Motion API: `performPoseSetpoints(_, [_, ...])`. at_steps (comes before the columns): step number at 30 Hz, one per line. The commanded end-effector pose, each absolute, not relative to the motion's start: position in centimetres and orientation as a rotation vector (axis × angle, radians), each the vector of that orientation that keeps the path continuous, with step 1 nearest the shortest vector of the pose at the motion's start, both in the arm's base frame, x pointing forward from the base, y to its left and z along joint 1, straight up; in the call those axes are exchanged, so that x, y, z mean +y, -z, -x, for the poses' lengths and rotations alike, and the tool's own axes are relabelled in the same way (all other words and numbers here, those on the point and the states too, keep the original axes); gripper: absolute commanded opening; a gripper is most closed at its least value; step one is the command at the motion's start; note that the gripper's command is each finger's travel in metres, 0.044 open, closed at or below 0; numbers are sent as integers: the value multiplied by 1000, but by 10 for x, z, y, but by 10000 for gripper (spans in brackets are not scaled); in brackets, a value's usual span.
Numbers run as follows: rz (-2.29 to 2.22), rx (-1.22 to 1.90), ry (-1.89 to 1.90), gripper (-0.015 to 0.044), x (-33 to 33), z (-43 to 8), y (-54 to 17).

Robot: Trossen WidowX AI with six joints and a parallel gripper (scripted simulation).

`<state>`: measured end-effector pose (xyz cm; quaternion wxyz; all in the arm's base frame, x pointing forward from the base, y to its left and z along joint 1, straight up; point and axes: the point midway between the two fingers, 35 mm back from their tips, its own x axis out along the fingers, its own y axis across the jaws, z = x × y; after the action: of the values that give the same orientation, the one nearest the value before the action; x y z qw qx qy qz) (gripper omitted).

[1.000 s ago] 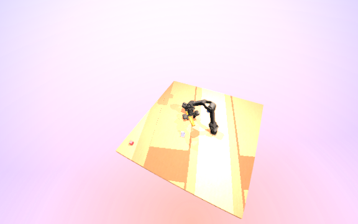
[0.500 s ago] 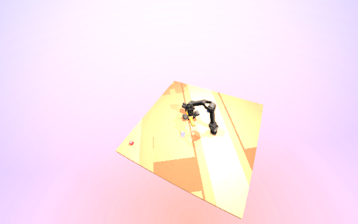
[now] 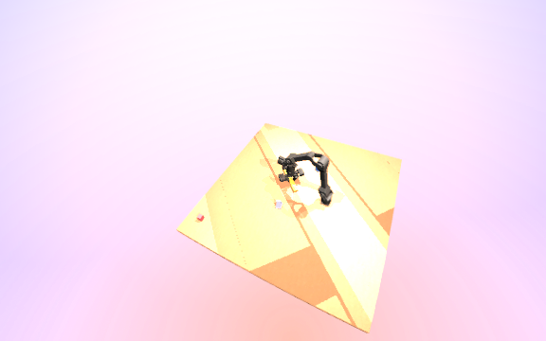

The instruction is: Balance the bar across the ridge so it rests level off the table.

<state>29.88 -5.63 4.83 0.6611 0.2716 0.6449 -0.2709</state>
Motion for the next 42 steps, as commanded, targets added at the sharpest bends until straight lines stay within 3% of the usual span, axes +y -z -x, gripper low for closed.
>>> performPoseSetpoints(1, [-615,1456,611,0,-57,-300,-56])
performPoseSetpoints(42, [-613,1459,605,0,-55,-297,-157])
